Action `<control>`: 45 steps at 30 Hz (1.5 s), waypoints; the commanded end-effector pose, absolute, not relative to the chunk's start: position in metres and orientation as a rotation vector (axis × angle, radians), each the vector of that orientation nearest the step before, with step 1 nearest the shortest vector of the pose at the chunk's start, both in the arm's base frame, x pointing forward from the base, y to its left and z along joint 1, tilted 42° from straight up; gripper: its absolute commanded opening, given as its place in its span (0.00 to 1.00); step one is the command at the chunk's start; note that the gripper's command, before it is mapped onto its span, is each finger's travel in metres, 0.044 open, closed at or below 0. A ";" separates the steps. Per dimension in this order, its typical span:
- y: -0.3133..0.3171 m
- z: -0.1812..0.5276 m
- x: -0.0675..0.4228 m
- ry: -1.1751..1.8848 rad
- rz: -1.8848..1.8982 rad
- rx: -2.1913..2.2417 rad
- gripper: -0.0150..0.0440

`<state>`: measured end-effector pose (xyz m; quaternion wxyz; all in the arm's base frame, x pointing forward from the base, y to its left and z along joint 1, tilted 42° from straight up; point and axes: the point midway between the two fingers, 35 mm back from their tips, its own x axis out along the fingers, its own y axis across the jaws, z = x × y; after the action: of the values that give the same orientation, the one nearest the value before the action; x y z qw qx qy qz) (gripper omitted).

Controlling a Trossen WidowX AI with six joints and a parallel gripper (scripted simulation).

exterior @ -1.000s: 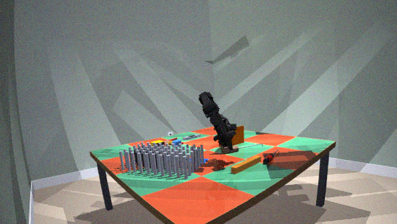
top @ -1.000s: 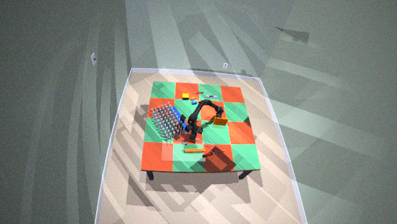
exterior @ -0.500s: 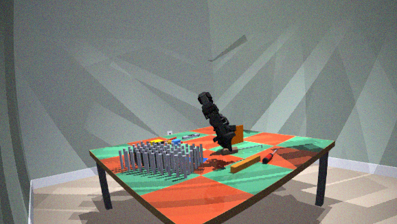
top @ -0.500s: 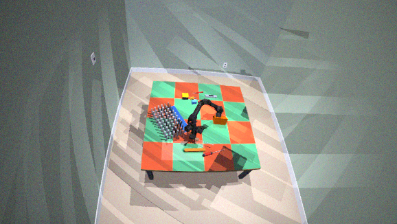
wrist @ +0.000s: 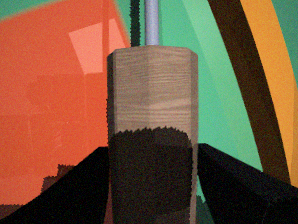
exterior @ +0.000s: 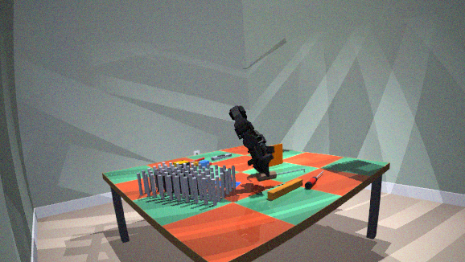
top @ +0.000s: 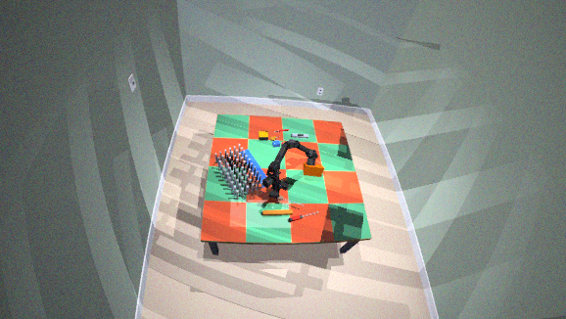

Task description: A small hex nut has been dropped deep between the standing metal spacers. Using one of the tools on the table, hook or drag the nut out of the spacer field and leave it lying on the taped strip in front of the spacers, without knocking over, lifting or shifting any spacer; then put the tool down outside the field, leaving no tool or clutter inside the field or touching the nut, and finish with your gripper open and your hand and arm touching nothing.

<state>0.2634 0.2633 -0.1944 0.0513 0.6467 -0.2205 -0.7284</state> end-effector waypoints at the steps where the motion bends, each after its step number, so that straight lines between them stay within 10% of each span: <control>1: 0.262 -0.196 0.264 -0.662 -2.214 1.971 0.25; 39: 0.240 -0.215 0.260 -0.664 -2.212 1.970 0.25; 45: 0.241 -0.214 0.260 -0.673 -2.215 1.967 0.52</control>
<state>0.2600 0.2403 -0.2139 0.0519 0.6464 -0.2214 -0.7283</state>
